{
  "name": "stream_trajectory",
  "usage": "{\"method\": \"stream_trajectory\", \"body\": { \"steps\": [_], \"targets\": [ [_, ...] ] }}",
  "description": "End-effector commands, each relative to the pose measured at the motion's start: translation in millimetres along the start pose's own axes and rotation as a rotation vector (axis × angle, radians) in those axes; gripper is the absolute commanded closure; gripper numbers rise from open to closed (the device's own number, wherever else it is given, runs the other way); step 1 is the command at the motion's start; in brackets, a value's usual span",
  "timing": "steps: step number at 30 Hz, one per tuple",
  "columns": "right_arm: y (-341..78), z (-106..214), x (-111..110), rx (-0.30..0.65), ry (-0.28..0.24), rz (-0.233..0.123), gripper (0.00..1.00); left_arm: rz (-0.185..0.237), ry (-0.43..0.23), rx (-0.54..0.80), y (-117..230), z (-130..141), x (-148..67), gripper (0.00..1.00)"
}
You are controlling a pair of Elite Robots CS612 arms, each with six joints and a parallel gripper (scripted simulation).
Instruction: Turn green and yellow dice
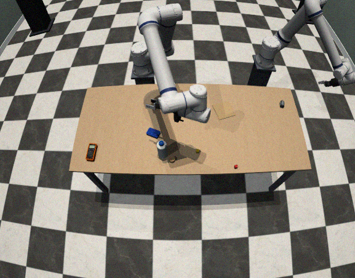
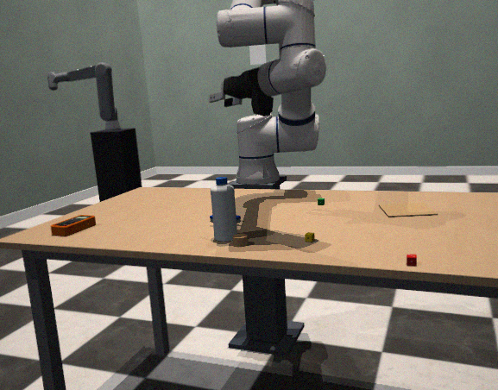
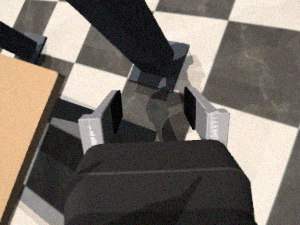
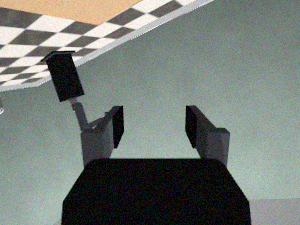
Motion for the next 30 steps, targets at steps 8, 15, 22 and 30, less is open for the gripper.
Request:
{"method": "stream_trajectory", "body": {
  "steps": [8,15,22,30],
  "targets": [
    [1,1,0,0.001,0.001,0.000,0.00,0.075,-0.260,-0.419,82,-122,0,0.00],
    [1,1,0,0.001,0.001,0.000,0.00,0.100,-0.414,-0.697,117,-204,10,0.00],
    [1,1,0,0.001,0.001,0.000,0.00,0.111,-0.518,-0.890,134,-262,20,0.00],
    [1,1,0,0.001,0.001,0.000,0.00,0.118,-0.604,-1.052,143,-310,30,0.00]
  ]
}}
Point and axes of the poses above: on each arm, the point where the finger pads meet when closed, its own x axis out along the fingers, its own y axis across the jaws, z = x × y, the point moved 9 cm from there along -x, back along the fingers, and after that the axes turned 11 degrees about x, right-handed, at the moved point
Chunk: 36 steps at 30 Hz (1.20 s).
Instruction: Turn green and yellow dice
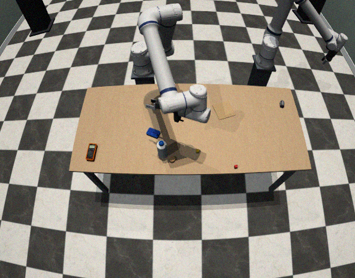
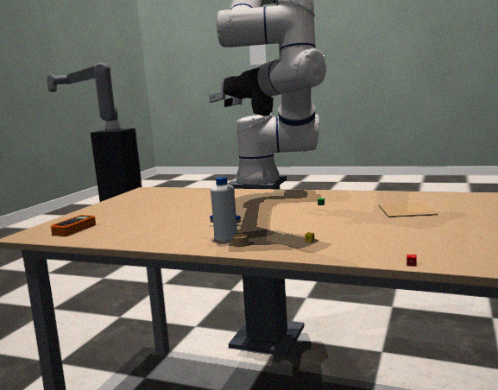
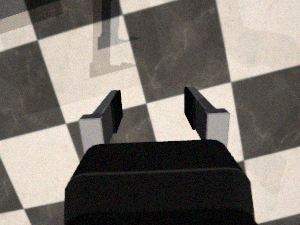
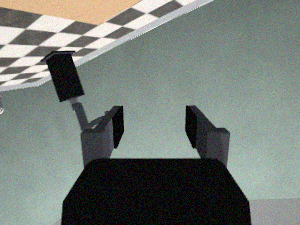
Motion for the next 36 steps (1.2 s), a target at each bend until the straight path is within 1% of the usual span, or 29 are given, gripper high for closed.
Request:
{"method": "stream_trajectory", "body": {
  "steps": [1,7,14,29,36],
  "targets": [
    [1,1,0,0.001,0.001,0.000,0.00,0.007,-0.047,-0.087,25,-9,-5,0.00],
    [1,1,0,0.001,0.001,0.000,0.00,0.012,-0.085,-0.165,46,-19,-8,0.00],
    [1,1,0,0.001,0.001,0.000,0.00,0.014,-0.100,-0.196,54,-24,-10,0.00],
    [0,1,0,0.003,0.002,-0.002,0.00,0.015,-0.105,-0.206,57,-25,-10,0.00],
    [-6,2,1,0.022,0.012,-0.016,0.00,0.015,-0.105,-0.206,57,-25,-10,0.00]
  ]
}}
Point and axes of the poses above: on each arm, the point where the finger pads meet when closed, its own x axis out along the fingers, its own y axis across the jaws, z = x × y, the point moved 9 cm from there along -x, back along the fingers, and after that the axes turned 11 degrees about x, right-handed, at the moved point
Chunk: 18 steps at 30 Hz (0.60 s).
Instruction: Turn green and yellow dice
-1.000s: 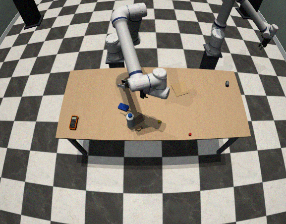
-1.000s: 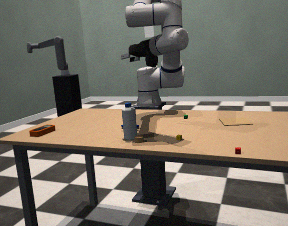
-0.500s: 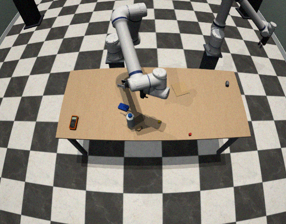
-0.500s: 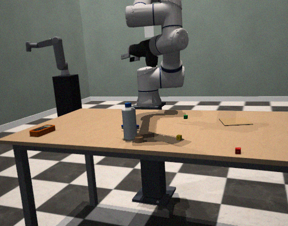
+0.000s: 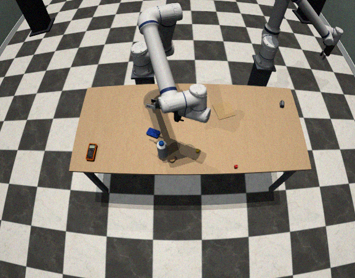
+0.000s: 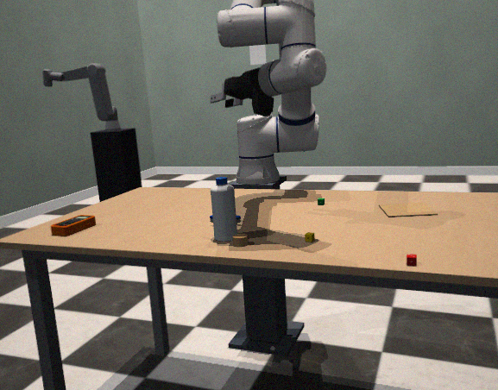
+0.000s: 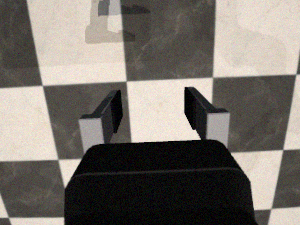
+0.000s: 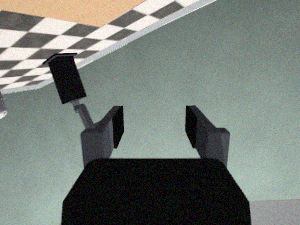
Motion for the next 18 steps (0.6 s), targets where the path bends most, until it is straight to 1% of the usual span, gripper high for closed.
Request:
{"method": "stream_trajectory", "body": {
  "steps": [1,6,8,9,14,18],
  "targets": [
    [-4,2,0,0.017,0.009,-0.012,0.00,0.000,-0.001,0.000,0,0,-1,0.00],
    [-15,3,2,0.053,0.028,-0.041,0.00,0.000,-0.001,0.000,0,0,-1,0.00],
    [-15,3,2,0.053,0.028,-0.041,0.00,0.000,-0.001,0.000,0,0,-1,0.00],
    [-18,3,2,0.062,0.033,-0.049,0.00,0.000,-0.001,0.000,0,0,-1,0.00],
    [-36,4,5,0.119,0.065,-0.098,0.00,0.000,-0.001,0.000,0,0,-1,0.00],
    [-55,5,7,0.176,0.100,-0.149,0.00,0.000,-0.001,0.000,0,0,-1,0.00]
  ]
}}
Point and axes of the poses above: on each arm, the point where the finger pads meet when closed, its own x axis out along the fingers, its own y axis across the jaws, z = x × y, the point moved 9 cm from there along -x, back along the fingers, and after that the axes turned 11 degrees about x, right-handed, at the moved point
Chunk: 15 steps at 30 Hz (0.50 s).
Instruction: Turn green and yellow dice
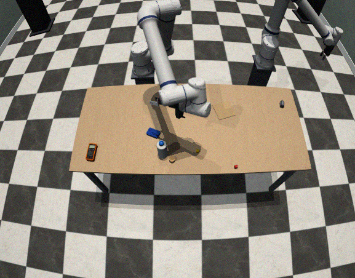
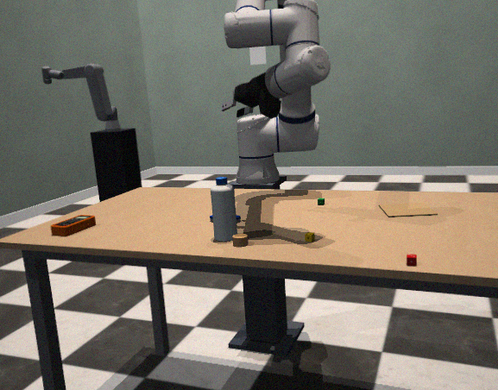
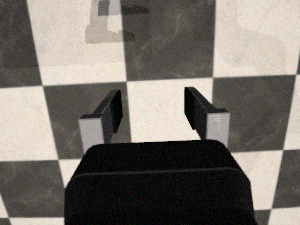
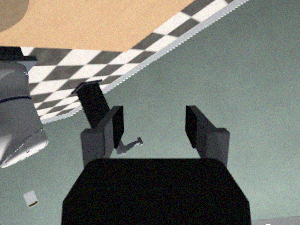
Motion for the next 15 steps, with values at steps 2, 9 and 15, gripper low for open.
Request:
{"method": "stream_trajectory", "body": {
  "steps": [2,9,15],
  "targets": [
    [-24,6,5,0.077,0.051,-0.071,0.00,0.000,-0.001,0.000,0,0,-1,0.00],
    [-53,11,11,0.160,0.110,-0.159,0.00,0.000,-0.001,0.000,0,0,-1,0.00],
    [-92,17,18,0.263,0.195,-0.283,0.00,0.000,-0.001,0.000,0,0,-1,0.00]
  ]
}}
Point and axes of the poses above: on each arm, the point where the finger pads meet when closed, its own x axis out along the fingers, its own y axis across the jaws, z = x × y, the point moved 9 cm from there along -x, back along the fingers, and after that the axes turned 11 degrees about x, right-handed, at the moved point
